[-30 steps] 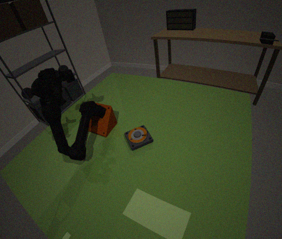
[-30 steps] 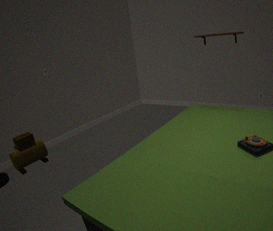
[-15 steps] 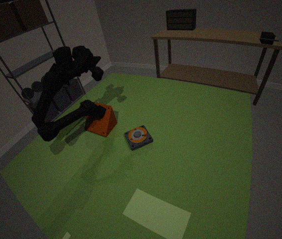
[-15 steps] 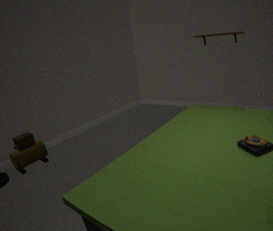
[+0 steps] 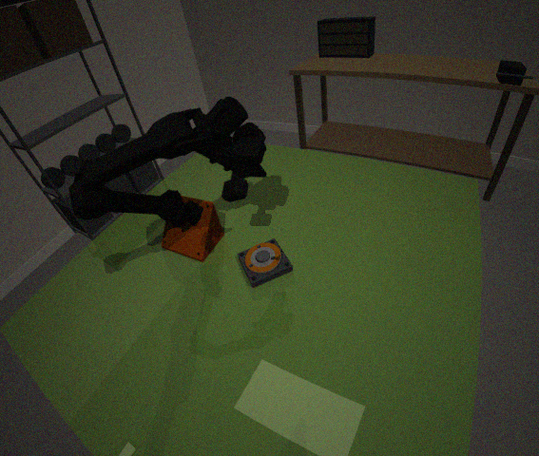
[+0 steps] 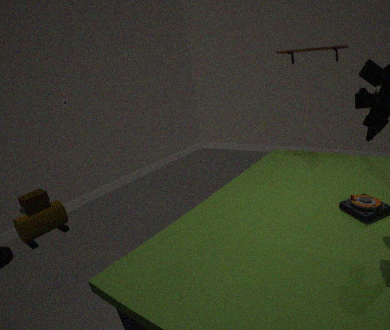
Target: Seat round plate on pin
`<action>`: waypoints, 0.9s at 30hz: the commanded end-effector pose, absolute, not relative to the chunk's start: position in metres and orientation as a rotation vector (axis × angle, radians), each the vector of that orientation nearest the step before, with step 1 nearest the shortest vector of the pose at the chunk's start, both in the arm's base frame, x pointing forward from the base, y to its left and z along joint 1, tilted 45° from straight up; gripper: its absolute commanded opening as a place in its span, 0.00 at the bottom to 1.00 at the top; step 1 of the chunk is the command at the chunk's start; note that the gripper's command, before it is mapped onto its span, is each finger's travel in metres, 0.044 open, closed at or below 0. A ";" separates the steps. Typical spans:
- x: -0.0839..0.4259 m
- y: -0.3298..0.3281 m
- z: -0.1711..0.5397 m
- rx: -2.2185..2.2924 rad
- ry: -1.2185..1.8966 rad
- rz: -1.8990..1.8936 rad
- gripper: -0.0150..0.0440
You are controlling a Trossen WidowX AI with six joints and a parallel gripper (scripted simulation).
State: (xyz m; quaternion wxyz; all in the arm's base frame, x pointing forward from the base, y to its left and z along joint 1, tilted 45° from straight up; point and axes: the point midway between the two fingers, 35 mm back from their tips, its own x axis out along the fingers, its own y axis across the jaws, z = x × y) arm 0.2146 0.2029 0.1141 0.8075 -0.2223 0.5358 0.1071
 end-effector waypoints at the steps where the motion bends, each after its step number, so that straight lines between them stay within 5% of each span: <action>1: 0.257 0.157 0.091 -0.556 1.212 -0.033 0.25; 9: 0.306 0.068 0.056 -0.706 1.338 -0.423 0.25; 27: 0.318 0.024 0.020 -0.724 1.351 -0.460 0.25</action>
